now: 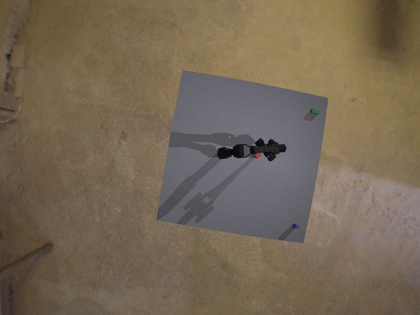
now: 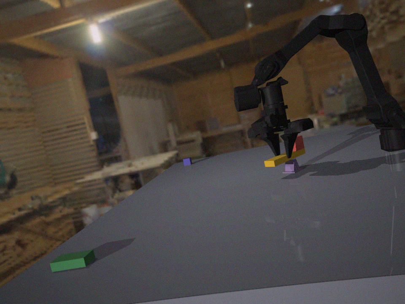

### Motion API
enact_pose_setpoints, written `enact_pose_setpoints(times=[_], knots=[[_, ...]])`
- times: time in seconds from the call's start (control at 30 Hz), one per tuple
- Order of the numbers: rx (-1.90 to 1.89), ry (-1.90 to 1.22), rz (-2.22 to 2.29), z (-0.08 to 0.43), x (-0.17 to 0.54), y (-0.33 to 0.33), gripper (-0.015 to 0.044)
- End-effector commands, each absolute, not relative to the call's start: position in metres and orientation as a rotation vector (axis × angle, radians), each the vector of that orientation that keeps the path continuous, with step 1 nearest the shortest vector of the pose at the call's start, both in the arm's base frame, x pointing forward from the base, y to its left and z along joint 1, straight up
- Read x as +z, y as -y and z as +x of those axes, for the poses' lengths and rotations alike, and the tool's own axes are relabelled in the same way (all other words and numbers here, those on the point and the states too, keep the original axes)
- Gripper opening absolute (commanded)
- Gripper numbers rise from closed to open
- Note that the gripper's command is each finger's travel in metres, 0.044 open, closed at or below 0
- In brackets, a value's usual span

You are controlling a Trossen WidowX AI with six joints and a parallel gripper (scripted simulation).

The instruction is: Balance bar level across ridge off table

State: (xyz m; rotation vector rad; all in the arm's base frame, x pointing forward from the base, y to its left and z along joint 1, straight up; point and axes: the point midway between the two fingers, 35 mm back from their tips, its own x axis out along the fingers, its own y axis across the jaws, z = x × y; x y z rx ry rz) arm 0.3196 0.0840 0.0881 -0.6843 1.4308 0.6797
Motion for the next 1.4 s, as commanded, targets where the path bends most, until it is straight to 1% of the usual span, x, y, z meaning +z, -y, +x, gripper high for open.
enact_pose_setpoints(times=[0.0,0.43,0.63,0.67,1.37], knots=[[0.68,-1.431,-0.684,0.3196,0.088,-0.084,0.0],[0.68,-1.431,-0.684,0.3196,0.088,-0.084,0.0],[0.68,-1.431,-0.684,0.3196,0.088,-0.084,0.0157],[0.68,-1.431,-0.684,0.3196,0.088,-0.084,0.0167],[0.68,-1.431,-0.684,0.3196,0.088,-0.084,0.0169]])
